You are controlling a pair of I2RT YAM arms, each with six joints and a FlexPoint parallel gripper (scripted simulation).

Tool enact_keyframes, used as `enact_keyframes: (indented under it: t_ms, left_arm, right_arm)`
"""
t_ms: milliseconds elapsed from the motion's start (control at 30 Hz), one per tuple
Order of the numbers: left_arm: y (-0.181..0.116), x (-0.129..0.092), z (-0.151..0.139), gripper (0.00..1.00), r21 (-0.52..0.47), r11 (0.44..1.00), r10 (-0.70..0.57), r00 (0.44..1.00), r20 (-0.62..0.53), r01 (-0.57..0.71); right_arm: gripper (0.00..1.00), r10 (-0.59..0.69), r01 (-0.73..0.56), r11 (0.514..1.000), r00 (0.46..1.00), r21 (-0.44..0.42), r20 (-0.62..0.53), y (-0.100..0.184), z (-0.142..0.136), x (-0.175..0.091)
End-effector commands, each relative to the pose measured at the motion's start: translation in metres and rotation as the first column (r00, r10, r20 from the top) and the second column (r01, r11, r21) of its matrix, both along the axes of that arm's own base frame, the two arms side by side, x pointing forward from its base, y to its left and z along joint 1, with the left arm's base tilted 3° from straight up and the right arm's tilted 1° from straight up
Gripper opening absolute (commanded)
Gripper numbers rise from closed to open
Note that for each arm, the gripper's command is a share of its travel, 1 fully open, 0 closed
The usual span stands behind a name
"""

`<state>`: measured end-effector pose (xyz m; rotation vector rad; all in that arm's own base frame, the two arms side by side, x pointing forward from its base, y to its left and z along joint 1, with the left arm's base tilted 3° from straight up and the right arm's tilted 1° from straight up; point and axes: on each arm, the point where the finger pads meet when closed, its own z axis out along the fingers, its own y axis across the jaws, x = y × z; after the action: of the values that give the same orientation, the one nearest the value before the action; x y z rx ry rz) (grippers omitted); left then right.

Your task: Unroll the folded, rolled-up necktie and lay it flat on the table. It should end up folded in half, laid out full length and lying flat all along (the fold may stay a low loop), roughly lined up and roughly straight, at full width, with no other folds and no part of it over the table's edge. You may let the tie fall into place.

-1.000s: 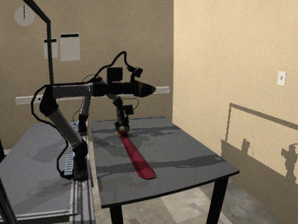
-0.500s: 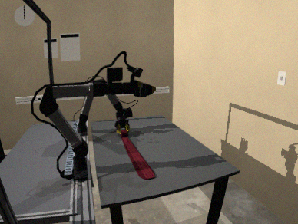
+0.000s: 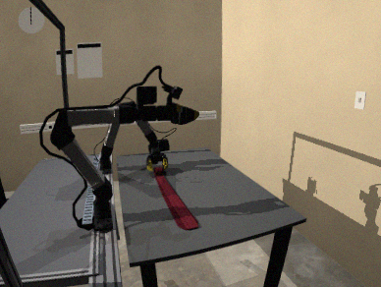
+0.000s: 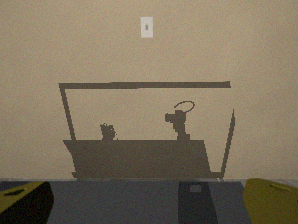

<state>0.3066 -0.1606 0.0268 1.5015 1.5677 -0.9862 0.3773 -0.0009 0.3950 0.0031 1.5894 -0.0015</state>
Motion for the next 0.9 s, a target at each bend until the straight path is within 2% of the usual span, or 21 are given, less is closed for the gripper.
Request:
enact_keyframes:
  t_ms: [0,333,667,767,867]
  left_arm:
    - [0.002,0.002,-0.001,0.75,-0.015,1.000,0.007,1.000,0.013,-0.006]
    - [0.003,0.003,0.025,0.75,-0.015,1.000,0.007,1.000,0.013,-0.006]
    - [0.004,0.003,0.038,0.75,-0.011,1.000,0.006,1.000,0.013,-0.006]
    - [0.004,0.003,0.039,0.74,0.052,0.999,0.004,1.000,0.012,-0.005]
    - [0.004,0.003,0.039,0.73,0.175,0.985,0.000,1.000,0.009,-0.001]
  right_arm:
    - [1.00,0.000,0.000,1.000,1.000,0.000,0.000,0.000,0.000,0.000]
    - [1.00,0.000,0.000,1.000,1.000,0.000,0.000,0.000,0.000,0.000]
    - [1.00,0.000,0.000,1.000,1.000,0.000,0.000,0.000,0.000,0.000]
    - [1.00,0.000,0.000,1.000,1.000,0.000,0.000,0.000,0.000,0.000]
    - [1.00,0.000,0.000,1.000,1.000,0.000,0.000,0.000,0.000,0.000]
